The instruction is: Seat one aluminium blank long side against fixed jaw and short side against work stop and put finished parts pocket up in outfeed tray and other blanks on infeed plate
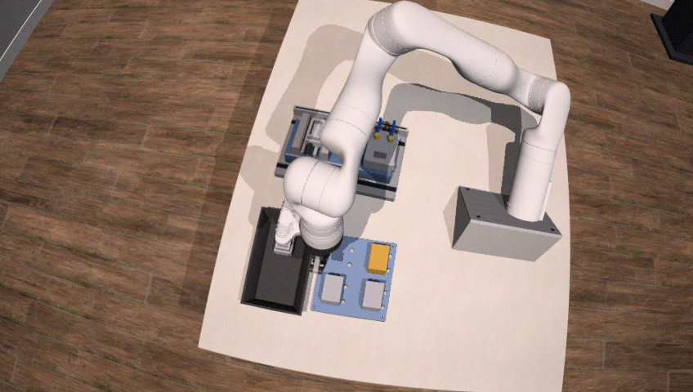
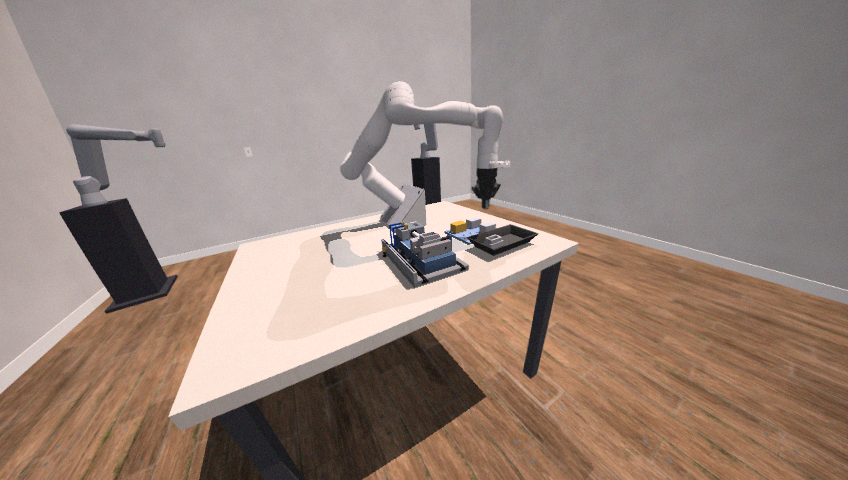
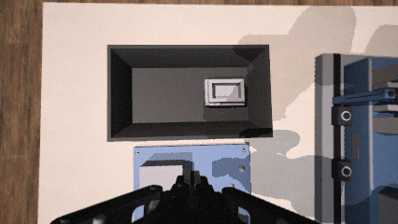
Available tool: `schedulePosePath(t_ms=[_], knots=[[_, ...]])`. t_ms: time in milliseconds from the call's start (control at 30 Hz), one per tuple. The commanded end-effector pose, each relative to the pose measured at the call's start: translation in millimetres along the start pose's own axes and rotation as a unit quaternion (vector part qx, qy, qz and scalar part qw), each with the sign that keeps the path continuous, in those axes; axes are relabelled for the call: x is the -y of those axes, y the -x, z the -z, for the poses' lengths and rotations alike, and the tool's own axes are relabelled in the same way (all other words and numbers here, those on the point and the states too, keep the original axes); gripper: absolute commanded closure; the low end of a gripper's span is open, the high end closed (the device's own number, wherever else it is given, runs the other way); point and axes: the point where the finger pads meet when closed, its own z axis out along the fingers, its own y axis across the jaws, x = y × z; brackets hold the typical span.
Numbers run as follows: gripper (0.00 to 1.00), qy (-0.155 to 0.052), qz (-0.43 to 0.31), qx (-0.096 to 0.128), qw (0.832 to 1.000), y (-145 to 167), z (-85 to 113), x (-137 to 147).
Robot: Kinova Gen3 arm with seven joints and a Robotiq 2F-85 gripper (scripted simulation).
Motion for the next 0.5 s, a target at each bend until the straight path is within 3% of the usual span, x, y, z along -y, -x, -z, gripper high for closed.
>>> schedulePosePath(t_ms=[0,467], knots=[[1.0,0.0,-0.002,-0.001,1.0,0.0,11.2,-0.2],[1.0,0.0,0.001,-0.001,1.0,0.0,42.3,-0.4]])
